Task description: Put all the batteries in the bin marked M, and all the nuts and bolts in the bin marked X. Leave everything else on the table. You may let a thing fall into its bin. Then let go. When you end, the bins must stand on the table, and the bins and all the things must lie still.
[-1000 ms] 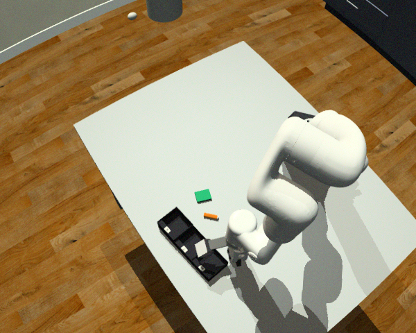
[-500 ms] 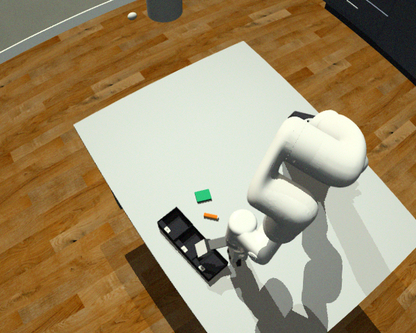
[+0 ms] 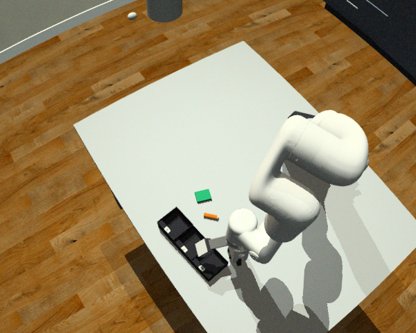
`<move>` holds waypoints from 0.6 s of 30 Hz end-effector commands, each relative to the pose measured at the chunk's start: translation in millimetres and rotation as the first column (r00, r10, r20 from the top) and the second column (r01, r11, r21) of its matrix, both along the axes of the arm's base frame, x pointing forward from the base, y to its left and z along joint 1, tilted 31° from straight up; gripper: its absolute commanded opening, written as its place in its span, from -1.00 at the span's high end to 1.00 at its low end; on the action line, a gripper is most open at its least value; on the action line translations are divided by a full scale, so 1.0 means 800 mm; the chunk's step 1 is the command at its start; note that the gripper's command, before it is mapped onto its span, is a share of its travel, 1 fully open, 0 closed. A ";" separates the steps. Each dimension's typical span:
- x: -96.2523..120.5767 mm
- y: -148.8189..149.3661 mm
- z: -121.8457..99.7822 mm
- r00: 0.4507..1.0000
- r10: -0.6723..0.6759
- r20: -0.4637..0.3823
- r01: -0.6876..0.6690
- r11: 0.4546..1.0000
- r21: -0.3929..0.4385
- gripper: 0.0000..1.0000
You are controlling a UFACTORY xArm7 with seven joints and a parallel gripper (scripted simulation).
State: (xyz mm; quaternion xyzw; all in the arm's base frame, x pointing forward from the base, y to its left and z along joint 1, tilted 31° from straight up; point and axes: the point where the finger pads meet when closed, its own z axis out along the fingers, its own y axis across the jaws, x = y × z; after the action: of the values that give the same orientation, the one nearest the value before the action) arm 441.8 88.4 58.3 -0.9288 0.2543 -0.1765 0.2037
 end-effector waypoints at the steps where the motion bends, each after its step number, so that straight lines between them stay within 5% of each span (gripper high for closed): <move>1: -0.005 -0.005 0.016 1.000 -0.001 0.002 0.001 1.000 -0.001 1.00; 18: -0.029 -0.021 0.062 1.000 -0.001 0.002 0.001 1.000 -0.001 1.00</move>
State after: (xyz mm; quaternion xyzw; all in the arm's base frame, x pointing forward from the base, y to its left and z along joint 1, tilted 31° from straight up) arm 421.0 73.8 100.1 -0.9270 0.2542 -0.1837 0.2056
